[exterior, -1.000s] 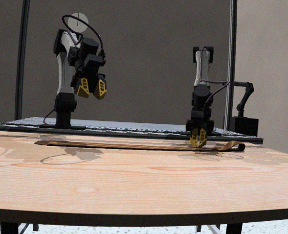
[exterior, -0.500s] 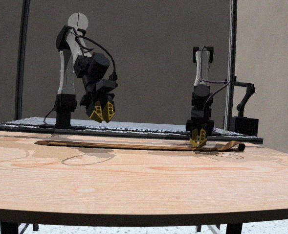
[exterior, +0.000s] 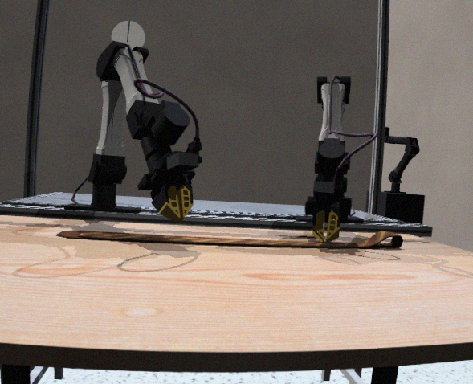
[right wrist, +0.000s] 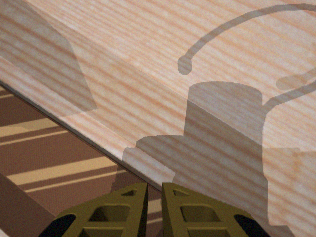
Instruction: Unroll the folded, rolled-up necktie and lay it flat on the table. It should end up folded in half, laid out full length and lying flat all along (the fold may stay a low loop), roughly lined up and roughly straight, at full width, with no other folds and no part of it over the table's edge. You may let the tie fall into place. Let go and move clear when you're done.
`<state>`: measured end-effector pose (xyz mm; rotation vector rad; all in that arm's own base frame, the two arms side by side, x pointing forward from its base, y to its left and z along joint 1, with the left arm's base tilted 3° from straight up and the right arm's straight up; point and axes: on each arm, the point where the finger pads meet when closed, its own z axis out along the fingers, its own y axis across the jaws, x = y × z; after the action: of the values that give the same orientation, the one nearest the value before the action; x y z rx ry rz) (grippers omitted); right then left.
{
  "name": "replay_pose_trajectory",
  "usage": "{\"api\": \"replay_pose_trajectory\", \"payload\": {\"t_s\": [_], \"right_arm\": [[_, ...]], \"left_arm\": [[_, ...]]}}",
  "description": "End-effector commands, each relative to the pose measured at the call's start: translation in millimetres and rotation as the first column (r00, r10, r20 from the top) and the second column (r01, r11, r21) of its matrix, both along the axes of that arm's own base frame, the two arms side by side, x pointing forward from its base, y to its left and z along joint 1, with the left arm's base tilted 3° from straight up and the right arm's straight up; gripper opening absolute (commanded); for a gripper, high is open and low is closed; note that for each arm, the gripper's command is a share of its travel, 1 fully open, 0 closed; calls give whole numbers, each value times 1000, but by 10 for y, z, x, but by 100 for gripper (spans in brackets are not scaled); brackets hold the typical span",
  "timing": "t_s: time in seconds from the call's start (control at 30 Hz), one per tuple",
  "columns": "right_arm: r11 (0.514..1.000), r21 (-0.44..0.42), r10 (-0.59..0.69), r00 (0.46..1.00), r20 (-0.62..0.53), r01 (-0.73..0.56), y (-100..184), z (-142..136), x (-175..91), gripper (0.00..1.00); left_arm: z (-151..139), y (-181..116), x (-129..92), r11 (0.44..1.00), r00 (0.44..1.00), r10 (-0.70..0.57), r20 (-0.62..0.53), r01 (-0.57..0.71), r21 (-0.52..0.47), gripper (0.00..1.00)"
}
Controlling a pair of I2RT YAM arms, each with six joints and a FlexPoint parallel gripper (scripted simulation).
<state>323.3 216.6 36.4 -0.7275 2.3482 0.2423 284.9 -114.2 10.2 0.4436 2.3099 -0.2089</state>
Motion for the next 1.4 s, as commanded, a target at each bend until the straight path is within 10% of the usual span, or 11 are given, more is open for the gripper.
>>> {"api": "replay_pose_trajectory", "payload": {"t_s": [0.0,1.37], "right_arm": [[1000,16,9,1000,-4,-9,83,-1,25,9],[1000,15,10,1000,-6,-10,131,-20,51,7]], "left_arm": [[-154,56,-117,1000,998,5,-56,-4,18,7],[-154,56,-117,1000,998,5,-56,-4,18,7]]}}
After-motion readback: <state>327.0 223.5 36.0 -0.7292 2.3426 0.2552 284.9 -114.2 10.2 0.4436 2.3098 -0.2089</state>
